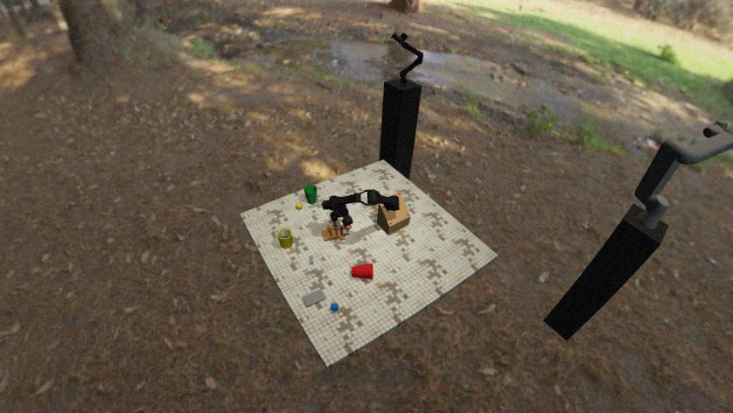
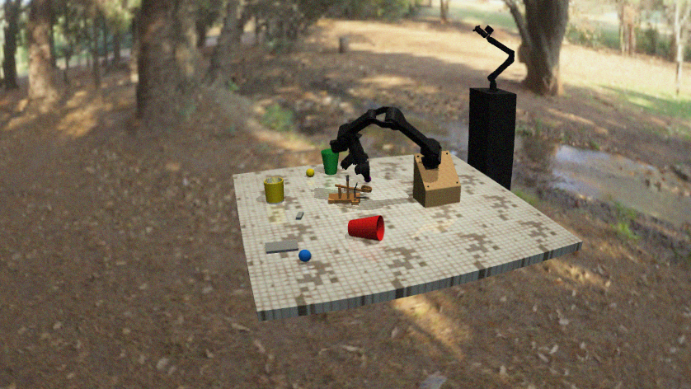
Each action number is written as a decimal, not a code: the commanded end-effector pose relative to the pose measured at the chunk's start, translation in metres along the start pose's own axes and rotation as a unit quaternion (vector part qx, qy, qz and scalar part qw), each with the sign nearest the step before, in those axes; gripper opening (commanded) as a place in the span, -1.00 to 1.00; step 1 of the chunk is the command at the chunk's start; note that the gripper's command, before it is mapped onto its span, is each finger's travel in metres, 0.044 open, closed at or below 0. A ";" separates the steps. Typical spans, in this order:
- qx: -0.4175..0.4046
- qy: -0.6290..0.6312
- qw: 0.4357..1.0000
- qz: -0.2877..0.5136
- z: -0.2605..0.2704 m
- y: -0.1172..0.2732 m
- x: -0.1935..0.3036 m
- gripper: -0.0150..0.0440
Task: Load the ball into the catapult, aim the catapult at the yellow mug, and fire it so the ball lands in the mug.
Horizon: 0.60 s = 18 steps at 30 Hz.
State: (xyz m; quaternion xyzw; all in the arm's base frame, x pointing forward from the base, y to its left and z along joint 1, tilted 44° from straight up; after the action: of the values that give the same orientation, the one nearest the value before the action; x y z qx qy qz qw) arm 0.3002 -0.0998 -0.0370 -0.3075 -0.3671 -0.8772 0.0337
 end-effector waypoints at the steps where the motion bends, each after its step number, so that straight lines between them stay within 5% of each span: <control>1: 0.001 0.005 1.000 -0.001 0.000 -0.009 -0.005 -0.49; 18: 0.003 0.010 1.000 -0.002 0.004 -0.020 -0.010 -0.49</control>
State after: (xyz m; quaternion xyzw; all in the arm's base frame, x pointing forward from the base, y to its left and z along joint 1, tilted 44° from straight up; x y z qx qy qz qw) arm 0.3042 -0.0830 -0.0534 -0.2975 -0.3704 -0.8791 0.0382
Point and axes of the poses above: the point midway between the two fingers, 35 mm back from their tips, its own y axis back along the fingers, its own z axis across the jaws, x = y × z, the point moved 8 cm from there along y, back along the fingers, and after that the axes turned 14 degrees about -y, right-handed, at the moved point
